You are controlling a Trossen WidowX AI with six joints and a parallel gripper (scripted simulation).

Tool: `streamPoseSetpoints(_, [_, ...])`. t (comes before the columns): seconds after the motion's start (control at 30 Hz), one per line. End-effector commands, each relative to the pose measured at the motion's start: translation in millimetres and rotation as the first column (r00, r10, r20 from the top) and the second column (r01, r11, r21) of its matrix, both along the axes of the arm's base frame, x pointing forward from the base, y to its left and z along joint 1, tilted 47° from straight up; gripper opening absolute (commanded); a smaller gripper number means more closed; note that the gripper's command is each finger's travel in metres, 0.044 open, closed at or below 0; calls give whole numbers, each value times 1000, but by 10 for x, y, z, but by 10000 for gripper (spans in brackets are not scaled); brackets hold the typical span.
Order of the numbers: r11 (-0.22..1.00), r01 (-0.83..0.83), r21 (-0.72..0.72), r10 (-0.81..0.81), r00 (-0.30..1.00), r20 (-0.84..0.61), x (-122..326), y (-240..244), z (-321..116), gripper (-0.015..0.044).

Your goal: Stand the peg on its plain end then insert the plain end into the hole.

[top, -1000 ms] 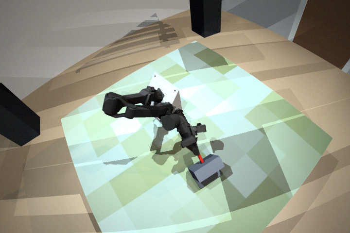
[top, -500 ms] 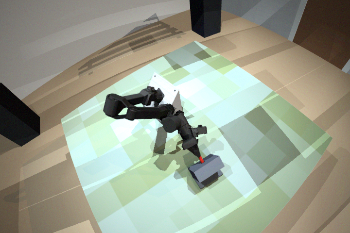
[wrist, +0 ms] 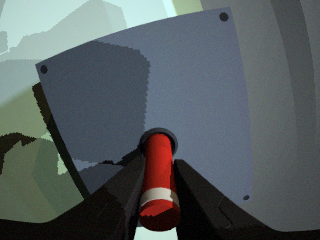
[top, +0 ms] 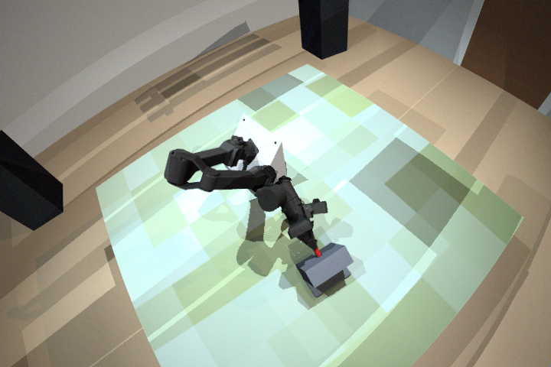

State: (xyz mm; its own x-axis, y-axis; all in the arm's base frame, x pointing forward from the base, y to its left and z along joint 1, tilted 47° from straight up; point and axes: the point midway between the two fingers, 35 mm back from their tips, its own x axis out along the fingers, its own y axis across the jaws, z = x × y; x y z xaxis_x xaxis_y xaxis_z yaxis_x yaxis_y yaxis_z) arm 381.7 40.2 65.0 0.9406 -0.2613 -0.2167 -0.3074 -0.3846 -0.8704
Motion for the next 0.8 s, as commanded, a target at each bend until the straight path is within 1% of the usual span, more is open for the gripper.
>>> streamPoseSetpoints(0.0, [1000,0,0,0,1000,0,0,0,0,0])
streamPoseSetpoints(0.23, [1000,0,0,0,1000,0,0,0,0,0])
streamPoseSetpoints(0.77, [1000,0,0,0,1000,-1,-18,10,7,420])
